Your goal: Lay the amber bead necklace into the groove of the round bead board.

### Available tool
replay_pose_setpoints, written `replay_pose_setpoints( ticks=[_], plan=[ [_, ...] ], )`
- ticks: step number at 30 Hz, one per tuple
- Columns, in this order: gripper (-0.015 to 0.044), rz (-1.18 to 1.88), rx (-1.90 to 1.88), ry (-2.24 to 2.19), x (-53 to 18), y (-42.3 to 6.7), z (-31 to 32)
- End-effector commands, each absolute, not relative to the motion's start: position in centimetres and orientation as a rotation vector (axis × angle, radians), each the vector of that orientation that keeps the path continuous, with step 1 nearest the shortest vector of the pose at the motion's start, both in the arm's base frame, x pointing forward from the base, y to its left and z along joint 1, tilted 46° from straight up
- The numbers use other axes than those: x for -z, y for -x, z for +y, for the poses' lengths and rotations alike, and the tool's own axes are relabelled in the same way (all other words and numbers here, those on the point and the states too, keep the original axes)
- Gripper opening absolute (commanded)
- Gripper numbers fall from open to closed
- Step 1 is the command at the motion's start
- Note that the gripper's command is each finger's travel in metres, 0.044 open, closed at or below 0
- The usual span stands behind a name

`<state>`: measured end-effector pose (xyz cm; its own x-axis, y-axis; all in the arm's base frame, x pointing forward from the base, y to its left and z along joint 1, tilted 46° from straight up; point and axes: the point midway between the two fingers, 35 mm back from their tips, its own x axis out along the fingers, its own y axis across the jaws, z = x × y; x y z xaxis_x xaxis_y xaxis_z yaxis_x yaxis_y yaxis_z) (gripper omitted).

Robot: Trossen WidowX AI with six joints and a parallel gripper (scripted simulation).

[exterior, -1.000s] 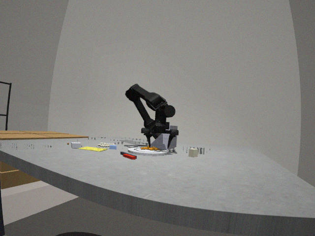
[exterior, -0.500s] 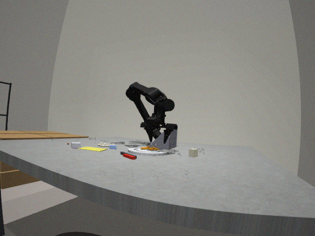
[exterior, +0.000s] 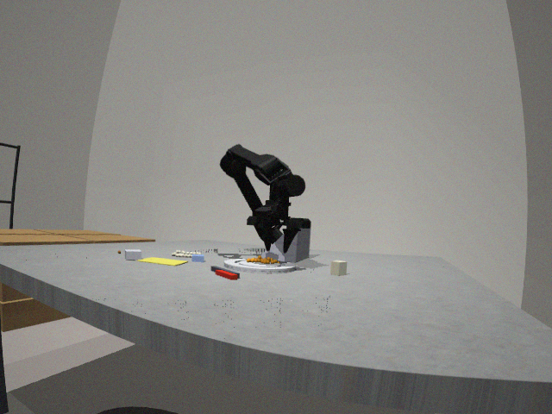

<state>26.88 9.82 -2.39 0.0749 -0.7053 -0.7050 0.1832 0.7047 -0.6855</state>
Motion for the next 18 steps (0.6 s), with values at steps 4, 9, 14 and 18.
replay_pose_setpoints(
  ticks=[4,9,14,18],
  plan=[
    [0.0213,1.337,0.704,0.484,2.5,-26.9,9.7],
    [0.0180,1.338,0.706,0.486,3.1,-27.0,9.1],
    [0.0147,1.339,0.707,0.487,3.6,-27.0,8.5],
    [0.0120,1.339,0.709,0.488,4.0,-27.0,8.0]
  ],
)
